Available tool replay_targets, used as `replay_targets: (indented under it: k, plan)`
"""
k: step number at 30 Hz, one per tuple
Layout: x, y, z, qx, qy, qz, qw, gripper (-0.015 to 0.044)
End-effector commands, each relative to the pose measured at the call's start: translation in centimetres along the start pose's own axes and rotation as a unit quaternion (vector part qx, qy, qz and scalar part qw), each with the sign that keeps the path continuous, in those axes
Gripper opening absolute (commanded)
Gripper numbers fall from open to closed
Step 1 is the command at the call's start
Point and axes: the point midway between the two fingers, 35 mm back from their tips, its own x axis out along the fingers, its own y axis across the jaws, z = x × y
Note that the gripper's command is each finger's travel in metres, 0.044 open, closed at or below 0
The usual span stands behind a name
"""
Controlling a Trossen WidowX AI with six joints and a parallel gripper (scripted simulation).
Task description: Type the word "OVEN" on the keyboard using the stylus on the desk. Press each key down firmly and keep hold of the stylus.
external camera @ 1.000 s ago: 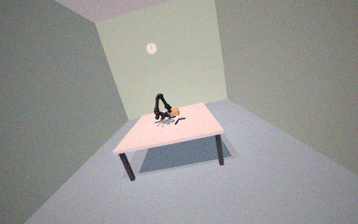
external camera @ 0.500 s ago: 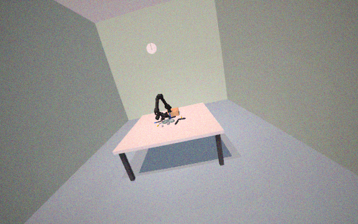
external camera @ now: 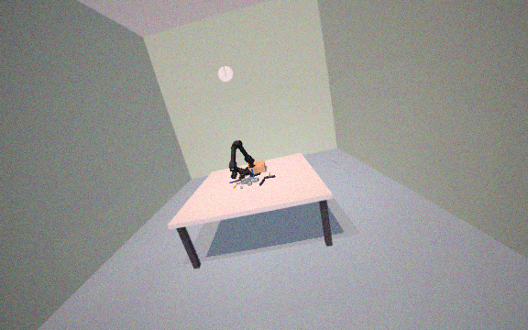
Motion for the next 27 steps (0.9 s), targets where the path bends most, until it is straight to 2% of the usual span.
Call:
replay_targets:
  k: [1, 18, 21, 24, 27]
  plan:
    - [0.0, -0.1, 0.0, 0.003, 0.000, -0.001, 1.000, 0.0081]
    - [-1.6, -0.1, -3.0, 0.006, 0.002, 0.000, 1.000, 0.0085]
    - [-1.6, -0.1, -3.0, 0.006, 0.002, 0.000, 1.000, 0.0065]
    - [-2.1, -0.1, -2.8, 0.006, 0.001, 0.000, 1.000, 0.0000]
    - [-3.1, 0.0, -2.4, 0.005, -0.001, 0.000, 1.000, 0.0000]
